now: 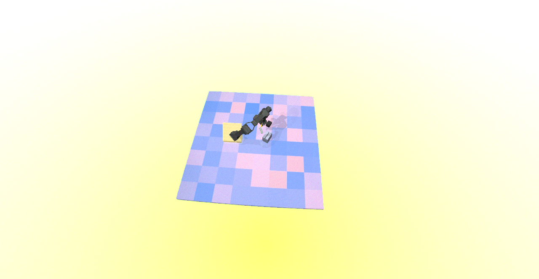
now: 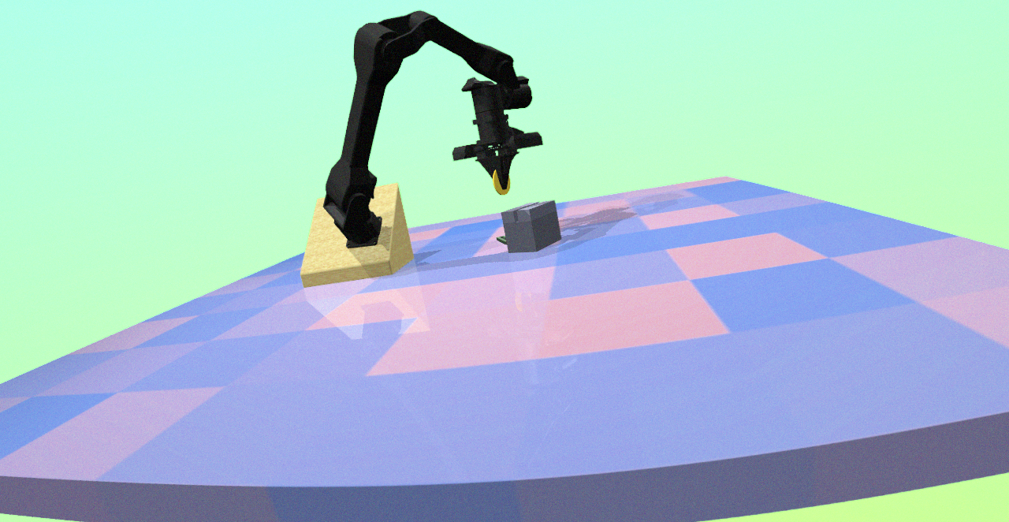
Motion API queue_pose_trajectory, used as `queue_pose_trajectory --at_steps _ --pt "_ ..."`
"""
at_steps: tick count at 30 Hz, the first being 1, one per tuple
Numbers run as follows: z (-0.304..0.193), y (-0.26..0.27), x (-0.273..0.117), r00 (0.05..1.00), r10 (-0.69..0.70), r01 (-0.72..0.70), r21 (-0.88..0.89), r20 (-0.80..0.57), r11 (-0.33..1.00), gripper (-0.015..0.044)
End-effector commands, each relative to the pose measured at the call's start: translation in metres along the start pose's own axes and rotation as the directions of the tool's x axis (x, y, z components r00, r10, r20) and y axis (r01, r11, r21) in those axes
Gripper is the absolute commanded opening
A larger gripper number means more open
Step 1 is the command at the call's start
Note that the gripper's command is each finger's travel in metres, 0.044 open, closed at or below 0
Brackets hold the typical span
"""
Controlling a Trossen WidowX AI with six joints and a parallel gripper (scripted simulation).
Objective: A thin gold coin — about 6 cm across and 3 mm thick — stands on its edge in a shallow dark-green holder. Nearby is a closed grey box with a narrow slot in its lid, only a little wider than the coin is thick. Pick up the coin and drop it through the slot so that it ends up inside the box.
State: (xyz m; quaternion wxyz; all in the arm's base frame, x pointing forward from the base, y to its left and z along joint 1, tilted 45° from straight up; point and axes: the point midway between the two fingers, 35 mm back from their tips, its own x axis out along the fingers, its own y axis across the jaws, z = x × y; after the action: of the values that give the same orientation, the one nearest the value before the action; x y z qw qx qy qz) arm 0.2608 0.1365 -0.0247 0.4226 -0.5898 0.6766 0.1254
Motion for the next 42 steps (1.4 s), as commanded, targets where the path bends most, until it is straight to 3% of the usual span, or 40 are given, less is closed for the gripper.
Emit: queue_pose_trajectory --at_steps 1,42 --pt "-0.005 -0.012 -0.002 1.000 -0.003 0.003 0.002 0.004 1.000 0.0000" --pt "-0.055 -0.087 0.000 1.000 -0.007 0.007 0.006 -0.006 1.000 0.0000"
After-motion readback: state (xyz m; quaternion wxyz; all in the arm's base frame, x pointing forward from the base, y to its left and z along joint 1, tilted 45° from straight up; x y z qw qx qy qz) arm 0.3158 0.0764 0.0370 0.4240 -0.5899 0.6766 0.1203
